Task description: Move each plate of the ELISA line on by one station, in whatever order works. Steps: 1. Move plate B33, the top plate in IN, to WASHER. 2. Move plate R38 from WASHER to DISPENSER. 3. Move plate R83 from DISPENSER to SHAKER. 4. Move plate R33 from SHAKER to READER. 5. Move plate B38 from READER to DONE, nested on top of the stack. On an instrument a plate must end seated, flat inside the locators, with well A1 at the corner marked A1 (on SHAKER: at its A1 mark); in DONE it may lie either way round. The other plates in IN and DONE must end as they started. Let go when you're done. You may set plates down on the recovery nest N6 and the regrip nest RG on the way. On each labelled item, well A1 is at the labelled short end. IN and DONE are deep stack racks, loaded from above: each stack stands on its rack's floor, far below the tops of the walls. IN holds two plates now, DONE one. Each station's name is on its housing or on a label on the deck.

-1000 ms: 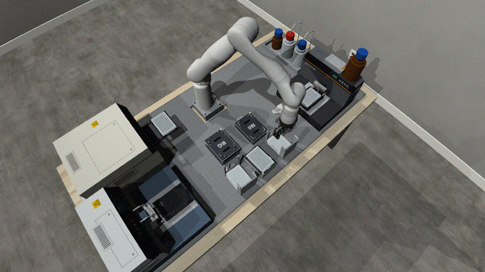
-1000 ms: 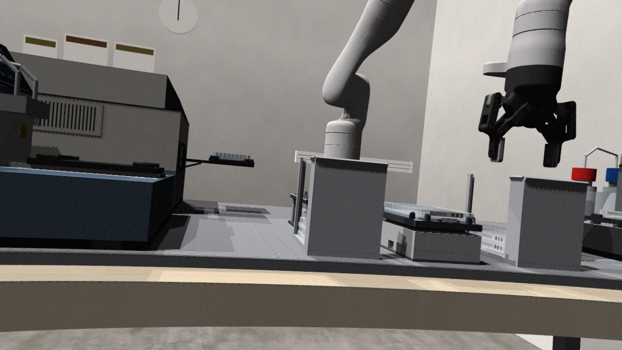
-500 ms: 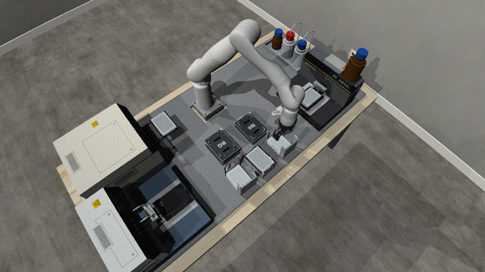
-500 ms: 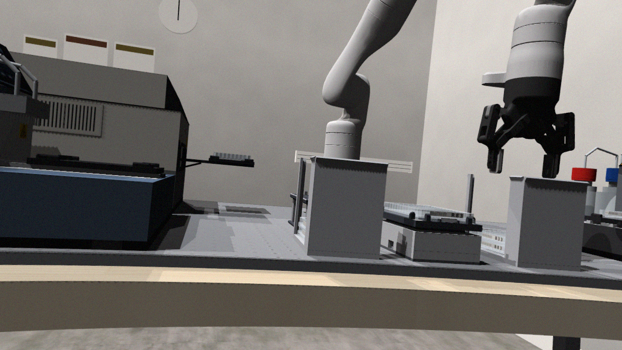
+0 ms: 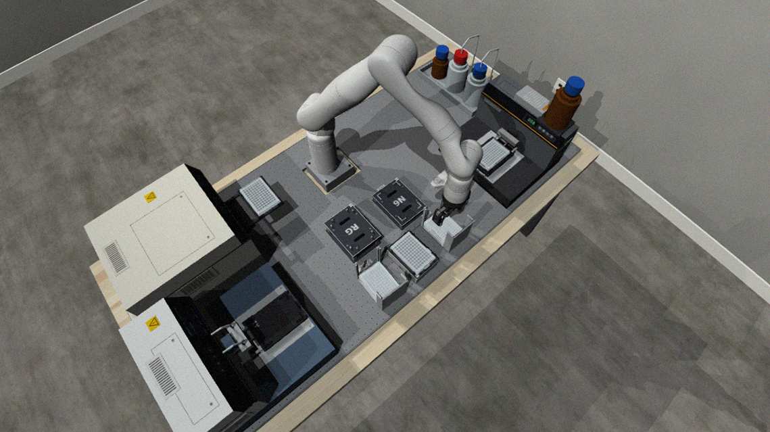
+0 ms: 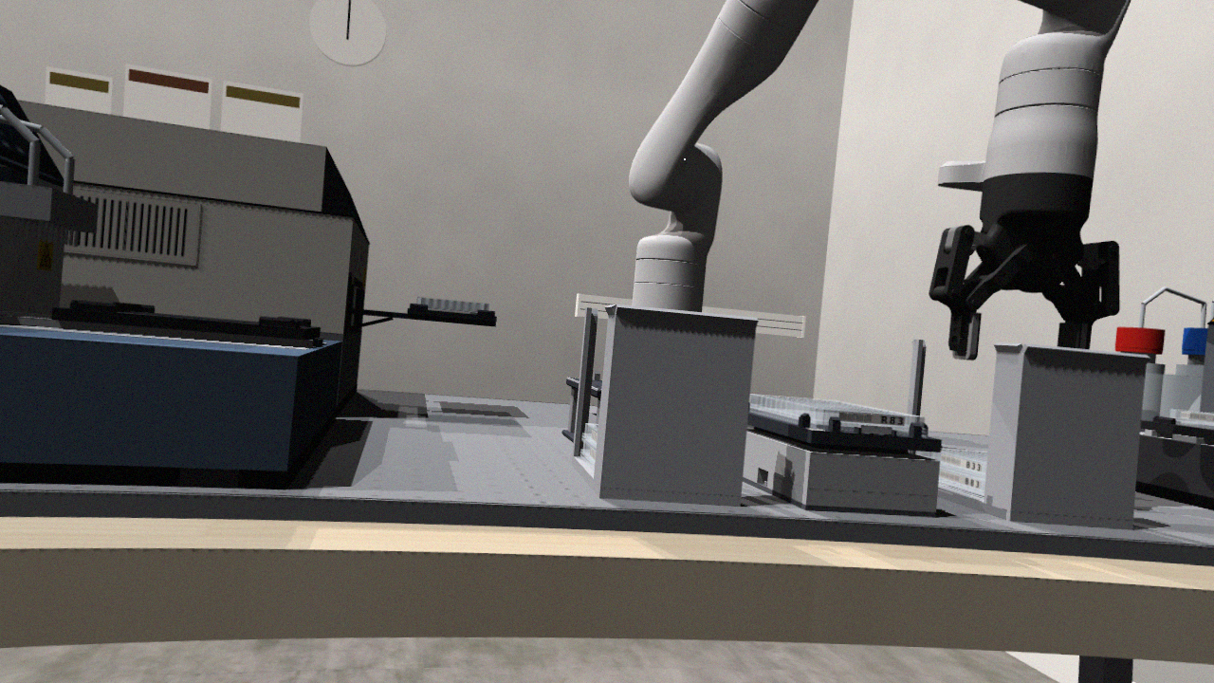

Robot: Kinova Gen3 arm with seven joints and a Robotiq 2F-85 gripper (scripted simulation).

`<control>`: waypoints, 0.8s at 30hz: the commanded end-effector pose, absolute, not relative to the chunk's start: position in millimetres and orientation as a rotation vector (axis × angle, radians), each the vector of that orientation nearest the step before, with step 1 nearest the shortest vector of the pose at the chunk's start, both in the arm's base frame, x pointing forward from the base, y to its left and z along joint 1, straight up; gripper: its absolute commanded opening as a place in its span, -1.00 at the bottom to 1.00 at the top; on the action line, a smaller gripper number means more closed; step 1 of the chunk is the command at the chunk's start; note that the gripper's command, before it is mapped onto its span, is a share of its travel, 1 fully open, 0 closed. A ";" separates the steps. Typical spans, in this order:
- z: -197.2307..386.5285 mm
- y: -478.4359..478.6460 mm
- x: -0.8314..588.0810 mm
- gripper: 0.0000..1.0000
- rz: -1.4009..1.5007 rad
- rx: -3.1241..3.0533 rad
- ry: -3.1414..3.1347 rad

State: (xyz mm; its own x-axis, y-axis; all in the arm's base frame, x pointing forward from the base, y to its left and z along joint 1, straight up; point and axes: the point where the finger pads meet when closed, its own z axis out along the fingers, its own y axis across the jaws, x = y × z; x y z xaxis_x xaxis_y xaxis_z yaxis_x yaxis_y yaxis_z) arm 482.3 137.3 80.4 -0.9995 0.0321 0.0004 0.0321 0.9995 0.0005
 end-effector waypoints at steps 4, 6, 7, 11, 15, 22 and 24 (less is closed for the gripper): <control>72.7 137.6 483.0 1.00 -0.002 -0.051 -3.143; 72.7 137.6 483.0 1.00 -0.002 -0.051 -3.143; 71.4 137.6 483.0 1.00 -0.002 -0.051 -3.143; 66.0 137.6 483.0 1.00 -0.002 -0.051 -3.143; 60.6 137.6 483.0 1.00 -0.002 -0.051 -3.143; 52.6 137.6 483.0 1.00 -0.002 -0.051 -3.143; 51.4 137.6 483.0 1.00 -0.002 -0.051 -3.143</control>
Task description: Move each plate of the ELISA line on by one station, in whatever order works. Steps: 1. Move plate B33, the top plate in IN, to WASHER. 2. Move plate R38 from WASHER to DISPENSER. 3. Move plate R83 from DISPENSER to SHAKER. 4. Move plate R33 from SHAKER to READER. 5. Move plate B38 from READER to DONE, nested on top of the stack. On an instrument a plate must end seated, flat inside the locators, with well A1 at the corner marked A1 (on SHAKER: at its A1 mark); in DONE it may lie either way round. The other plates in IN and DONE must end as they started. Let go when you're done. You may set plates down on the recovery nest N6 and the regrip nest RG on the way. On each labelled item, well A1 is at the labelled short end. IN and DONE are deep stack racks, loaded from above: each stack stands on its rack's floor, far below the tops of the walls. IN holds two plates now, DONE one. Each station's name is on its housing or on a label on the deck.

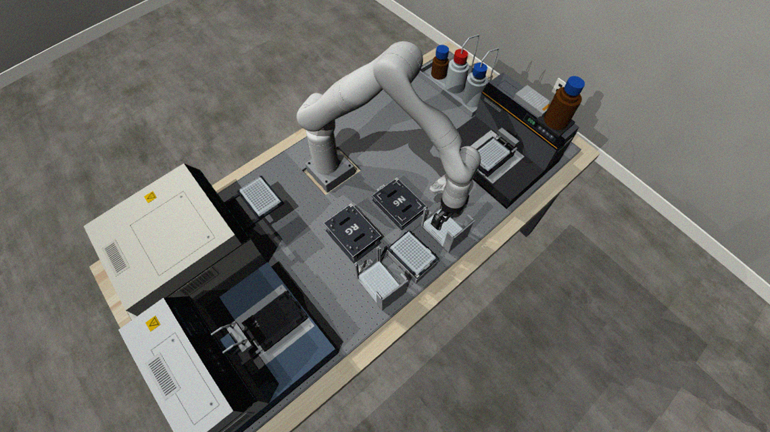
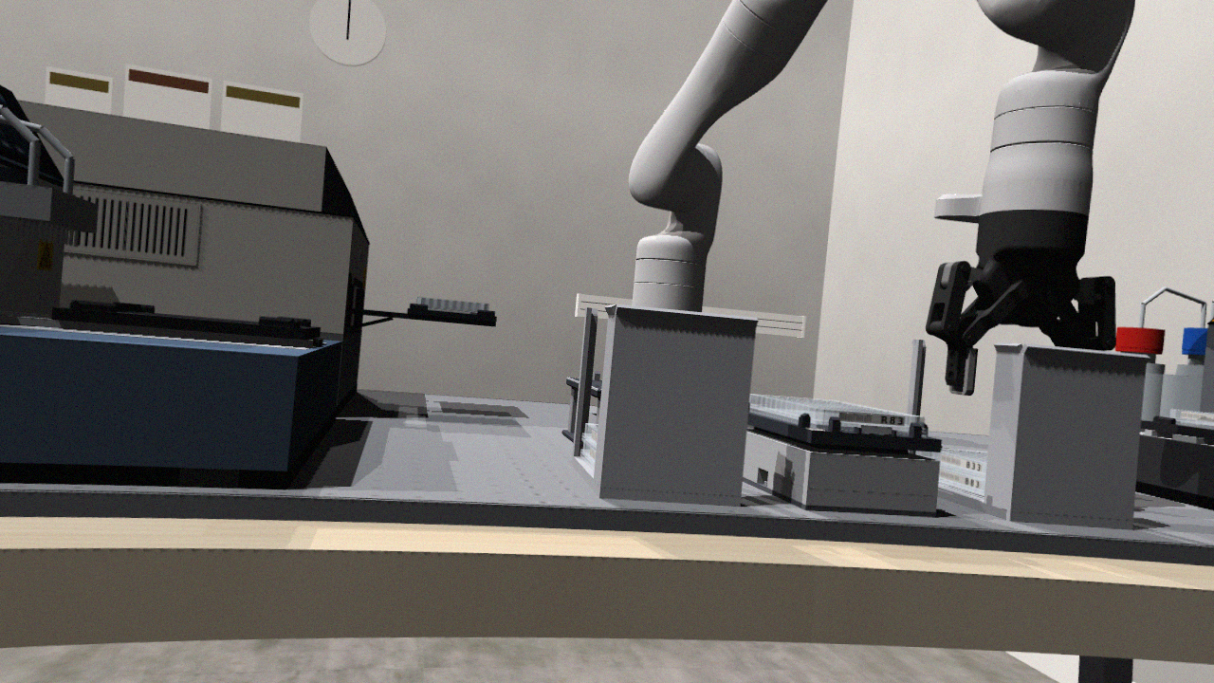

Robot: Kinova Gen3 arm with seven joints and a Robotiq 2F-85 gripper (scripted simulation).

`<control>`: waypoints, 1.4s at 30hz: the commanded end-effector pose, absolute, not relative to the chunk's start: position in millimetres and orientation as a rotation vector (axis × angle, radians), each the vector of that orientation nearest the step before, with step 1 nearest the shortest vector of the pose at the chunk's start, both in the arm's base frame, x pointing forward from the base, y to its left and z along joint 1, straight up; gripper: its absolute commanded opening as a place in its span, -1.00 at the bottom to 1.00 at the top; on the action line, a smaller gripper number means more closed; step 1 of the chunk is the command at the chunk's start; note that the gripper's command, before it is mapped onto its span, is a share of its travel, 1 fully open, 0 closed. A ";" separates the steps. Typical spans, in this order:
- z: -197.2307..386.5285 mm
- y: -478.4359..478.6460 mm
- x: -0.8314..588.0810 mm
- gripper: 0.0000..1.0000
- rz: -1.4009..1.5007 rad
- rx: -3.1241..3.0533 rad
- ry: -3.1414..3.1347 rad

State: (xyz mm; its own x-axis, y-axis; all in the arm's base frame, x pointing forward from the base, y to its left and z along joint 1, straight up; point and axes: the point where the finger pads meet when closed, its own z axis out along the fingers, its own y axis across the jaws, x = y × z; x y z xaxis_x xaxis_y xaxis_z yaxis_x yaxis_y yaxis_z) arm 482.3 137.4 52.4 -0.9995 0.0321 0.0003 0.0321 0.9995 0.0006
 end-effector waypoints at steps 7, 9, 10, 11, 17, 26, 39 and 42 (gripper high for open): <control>42.0 137.6 483.0 1.00 -0.002 -0.051 -3.143; 39.3 137.6 483.0 1.00 -0.002 -0.051 -3.143; 38.0 137.6 483.0 1.00 -0.002 -0.051 -3.143; 36.6 137.6 483.0 1.00 -0.002 -0.051 -3.143; 31.4 137.6 483.0 1.00 -0.002 -0.051 -3.143; 28.3 137.6 483.0 1.00 -0.002 -0.051 -3.143; 27.2 137.6 483.0 1.00 -0.002 -0.051 -3.143; 23.3 137.6 483.0 1.00 -0.002 -0.051 -3.143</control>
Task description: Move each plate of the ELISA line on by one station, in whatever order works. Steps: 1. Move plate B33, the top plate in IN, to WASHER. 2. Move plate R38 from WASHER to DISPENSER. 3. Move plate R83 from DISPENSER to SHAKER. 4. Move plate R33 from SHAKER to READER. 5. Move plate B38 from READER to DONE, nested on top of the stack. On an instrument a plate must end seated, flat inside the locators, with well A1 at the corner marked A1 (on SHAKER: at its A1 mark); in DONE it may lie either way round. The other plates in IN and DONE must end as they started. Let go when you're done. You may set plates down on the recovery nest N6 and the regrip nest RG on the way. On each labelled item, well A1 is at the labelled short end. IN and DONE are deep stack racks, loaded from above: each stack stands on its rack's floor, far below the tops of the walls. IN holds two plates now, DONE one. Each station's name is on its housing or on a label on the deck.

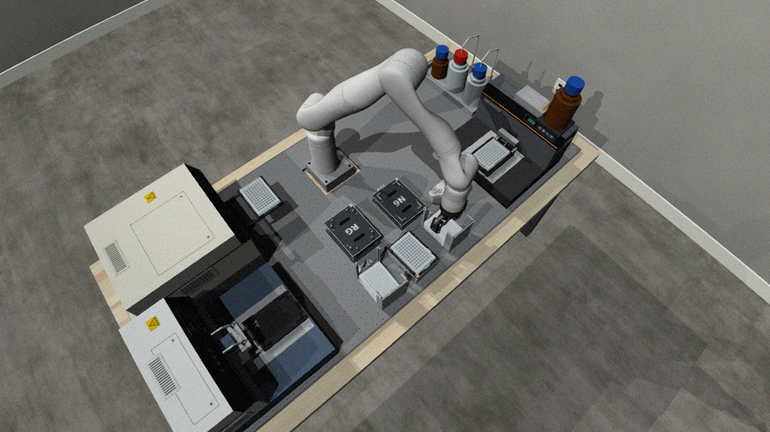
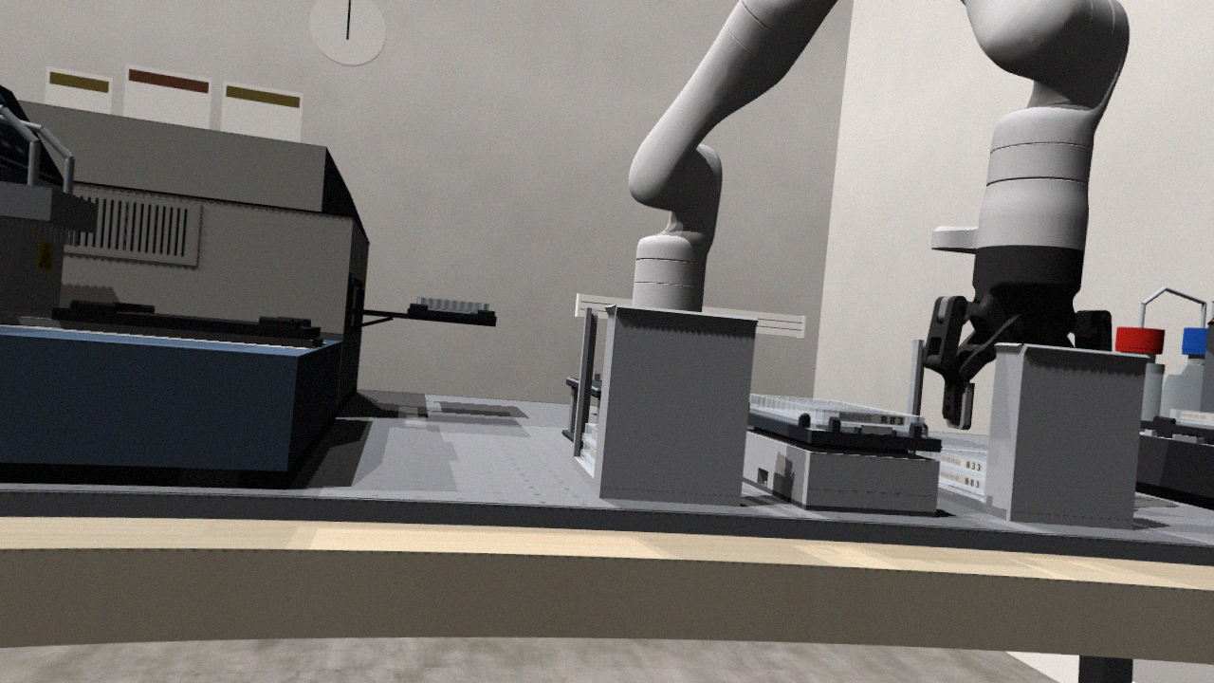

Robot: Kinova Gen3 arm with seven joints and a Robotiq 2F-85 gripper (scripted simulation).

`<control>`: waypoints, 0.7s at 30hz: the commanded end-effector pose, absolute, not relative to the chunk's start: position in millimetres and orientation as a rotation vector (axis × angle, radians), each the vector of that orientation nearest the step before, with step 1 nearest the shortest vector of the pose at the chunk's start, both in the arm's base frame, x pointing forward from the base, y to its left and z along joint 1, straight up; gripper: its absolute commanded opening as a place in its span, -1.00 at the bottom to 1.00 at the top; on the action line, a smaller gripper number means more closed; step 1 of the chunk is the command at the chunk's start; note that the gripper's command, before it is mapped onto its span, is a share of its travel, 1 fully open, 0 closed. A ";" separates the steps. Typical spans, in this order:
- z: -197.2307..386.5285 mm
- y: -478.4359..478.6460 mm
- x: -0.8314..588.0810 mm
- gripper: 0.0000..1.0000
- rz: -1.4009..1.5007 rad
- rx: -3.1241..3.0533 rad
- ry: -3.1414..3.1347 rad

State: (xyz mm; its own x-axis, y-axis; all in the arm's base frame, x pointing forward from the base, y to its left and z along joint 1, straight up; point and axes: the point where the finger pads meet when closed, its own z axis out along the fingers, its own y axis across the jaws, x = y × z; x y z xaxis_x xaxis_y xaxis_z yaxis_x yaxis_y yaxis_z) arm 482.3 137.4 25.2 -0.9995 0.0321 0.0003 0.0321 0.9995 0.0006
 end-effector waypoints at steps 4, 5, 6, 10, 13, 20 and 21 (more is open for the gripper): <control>17.9 137.6 483.0 1.00 -0.002 -0.051 -3.143; 16.5 137.6 483.0 1.00 -0.002 -0.051 -3.143; 15.2 137.6 483.0 1.00 -0.002 -0.051 -3.143; 12.6 137.6 483.0 1.00 -0.002 -0.051 -3.143; 10.3 137.6 483.0 1.00 -0.002 -0.051 -3.143; 10.3 137.6 483.0 1.00 -0.002 -0.051 -3.143; 10.3 137.6 483.0 1.00 -0.002 -0.051 -3.143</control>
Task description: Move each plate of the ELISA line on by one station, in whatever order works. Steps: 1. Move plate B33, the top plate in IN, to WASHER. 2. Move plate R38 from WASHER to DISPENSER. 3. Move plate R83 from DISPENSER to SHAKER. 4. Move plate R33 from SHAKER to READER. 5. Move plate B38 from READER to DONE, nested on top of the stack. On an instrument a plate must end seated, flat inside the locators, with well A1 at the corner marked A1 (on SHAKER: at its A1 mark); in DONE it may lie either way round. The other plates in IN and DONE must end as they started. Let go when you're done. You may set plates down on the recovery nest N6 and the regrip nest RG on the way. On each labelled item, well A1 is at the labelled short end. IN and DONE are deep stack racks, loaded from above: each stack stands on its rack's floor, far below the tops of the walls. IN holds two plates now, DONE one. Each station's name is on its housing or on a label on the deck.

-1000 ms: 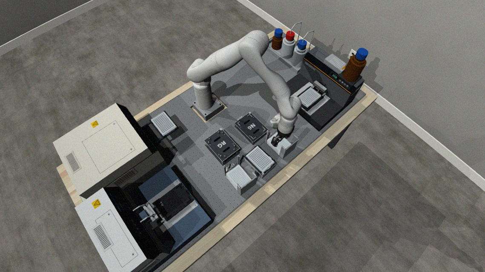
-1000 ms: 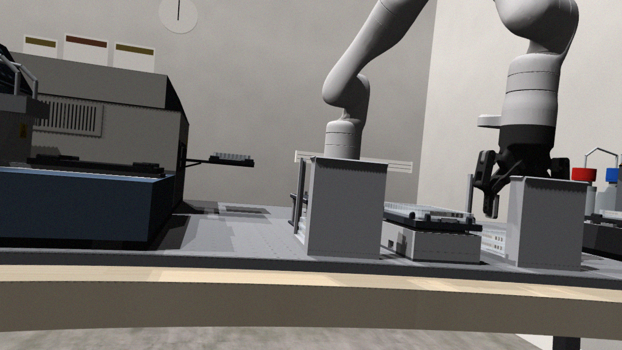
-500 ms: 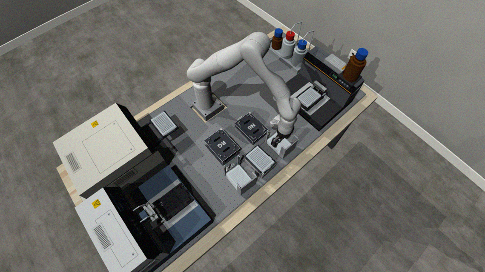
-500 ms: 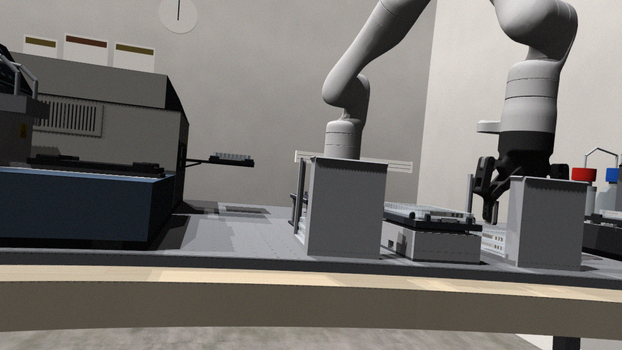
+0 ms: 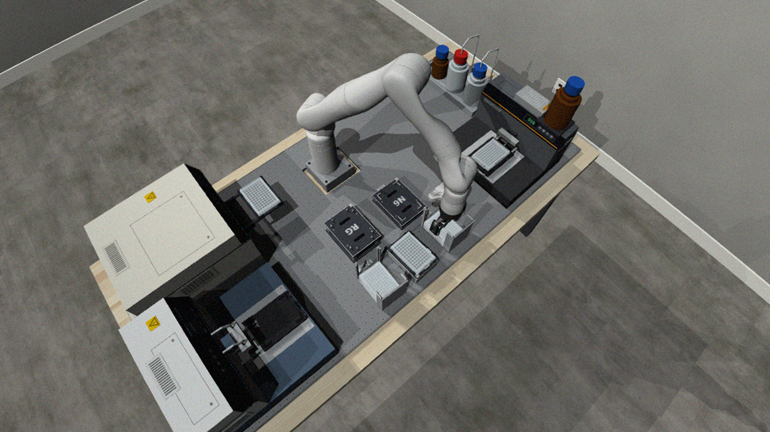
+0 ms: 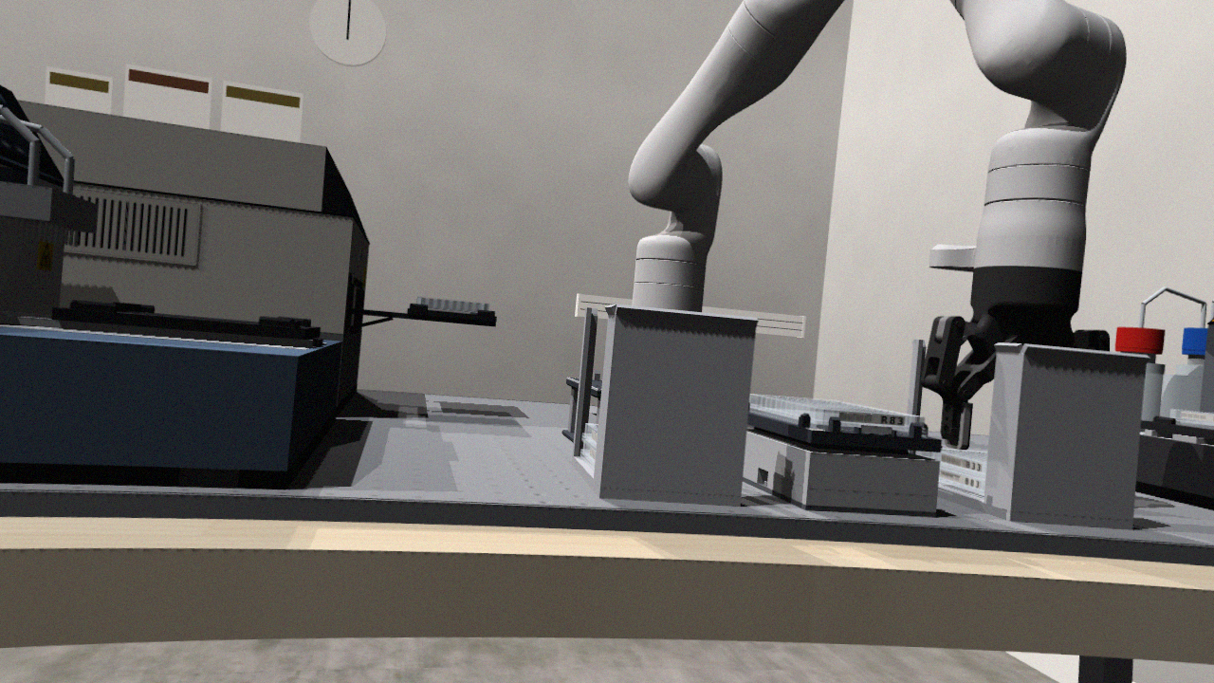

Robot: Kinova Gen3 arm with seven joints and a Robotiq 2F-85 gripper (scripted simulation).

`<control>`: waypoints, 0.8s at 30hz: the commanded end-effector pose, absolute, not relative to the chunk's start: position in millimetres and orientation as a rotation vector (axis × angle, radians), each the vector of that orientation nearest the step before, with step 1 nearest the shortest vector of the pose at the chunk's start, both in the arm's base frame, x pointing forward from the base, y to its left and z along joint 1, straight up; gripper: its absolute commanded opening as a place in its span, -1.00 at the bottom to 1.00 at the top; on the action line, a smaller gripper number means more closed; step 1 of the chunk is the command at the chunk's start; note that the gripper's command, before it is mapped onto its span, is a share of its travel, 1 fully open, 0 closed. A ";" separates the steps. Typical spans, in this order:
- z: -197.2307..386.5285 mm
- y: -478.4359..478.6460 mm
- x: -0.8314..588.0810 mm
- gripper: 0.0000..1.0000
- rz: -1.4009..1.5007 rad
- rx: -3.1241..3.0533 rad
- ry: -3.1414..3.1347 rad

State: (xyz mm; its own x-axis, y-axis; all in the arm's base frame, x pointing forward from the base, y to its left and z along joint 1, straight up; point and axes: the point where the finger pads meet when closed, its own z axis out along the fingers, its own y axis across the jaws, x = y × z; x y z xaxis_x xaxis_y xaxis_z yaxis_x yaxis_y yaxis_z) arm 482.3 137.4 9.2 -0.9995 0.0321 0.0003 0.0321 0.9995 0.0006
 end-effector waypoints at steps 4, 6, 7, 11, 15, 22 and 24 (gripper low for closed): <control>10.3 137.6 483.0 1.00 -0.002 -0.051 -3.143; 10.3 137.6 483.0 1.00 -0.002 -0.051 -3.143; 10.4 137.6 483.0 1.00 -0.002 -0.051 -3.143; 9.1 137.6 483.0 1.00 -0.002 -0.051 -3.143; 7.7 137.6 483.0 1.00 -0.002 -0.051 -3.143; 6.1 137.6 483.0 1.00 -0.002 -0.051 -3.143; 5.4 137.6 483.0 1.00 -0.002 -0.051 -3.143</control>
